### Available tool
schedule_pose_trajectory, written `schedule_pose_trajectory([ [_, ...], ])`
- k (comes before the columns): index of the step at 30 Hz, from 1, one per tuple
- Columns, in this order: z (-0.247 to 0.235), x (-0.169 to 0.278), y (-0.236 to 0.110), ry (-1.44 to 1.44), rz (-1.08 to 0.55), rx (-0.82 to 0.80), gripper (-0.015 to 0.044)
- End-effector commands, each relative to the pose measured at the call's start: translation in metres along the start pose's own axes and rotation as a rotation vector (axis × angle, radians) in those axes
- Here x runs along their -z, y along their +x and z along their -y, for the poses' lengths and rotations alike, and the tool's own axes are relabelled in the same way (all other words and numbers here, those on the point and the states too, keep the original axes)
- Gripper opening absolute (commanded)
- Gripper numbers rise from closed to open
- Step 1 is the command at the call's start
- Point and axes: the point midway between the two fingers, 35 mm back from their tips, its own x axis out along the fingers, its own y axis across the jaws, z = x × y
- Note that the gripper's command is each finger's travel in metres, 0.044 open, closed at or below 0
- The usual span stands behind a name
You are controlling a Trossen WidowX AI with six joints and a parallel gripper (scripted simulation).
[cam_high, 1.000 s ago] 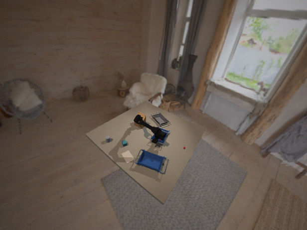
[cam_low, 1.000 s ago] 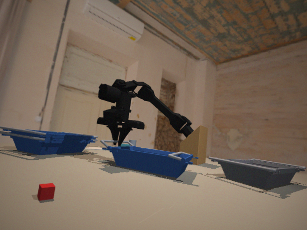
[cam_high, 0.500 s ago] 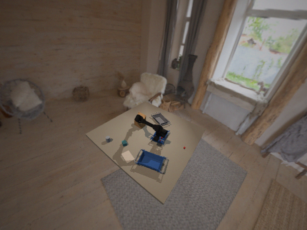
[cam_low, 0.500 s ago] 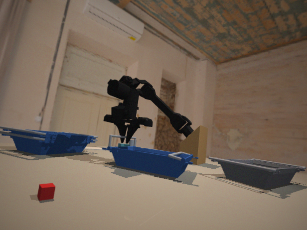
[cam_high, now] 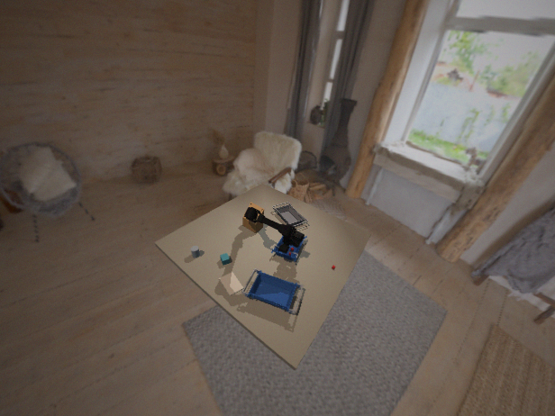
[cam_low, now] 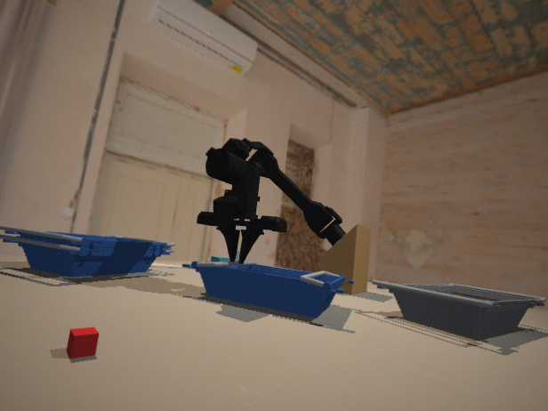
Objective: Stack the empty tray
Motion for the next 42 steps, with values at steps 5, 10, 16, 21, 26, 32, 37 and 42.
schedule_pose_trajectory([
  [5, 0.0057, -0.0025, -0.0338, 0.011, 0.018, 0.008, 0.008],
  [10, 0.0025, -0.0023, -0.0247, 0.001, 0.014, 0.005, 0.008],
  [16, 0.0025, -0.0023, -0.0247, 0.001, 0.014, 0.005, 0.008],
  [21, 0.0025, -0.0023, -0.0247, 0.001, 0.014, 0.005, 0.008],
  [26, 0.0025, -0.0023, -0.0247, 0.001, 0.014, 0.005, 0.008],
  [32, 0.0025, -0.0023, -0.0247, 0.001, 0.014, 0.005, 0.0],
  [37, 0.0025, -0.0023, -0.0247, 0.001, 0.014, 0.005, 0.0],
  [42, 0.0028, -0.0019, -0.0246, 0.004, 0.012, 0.004, 0.0],
])
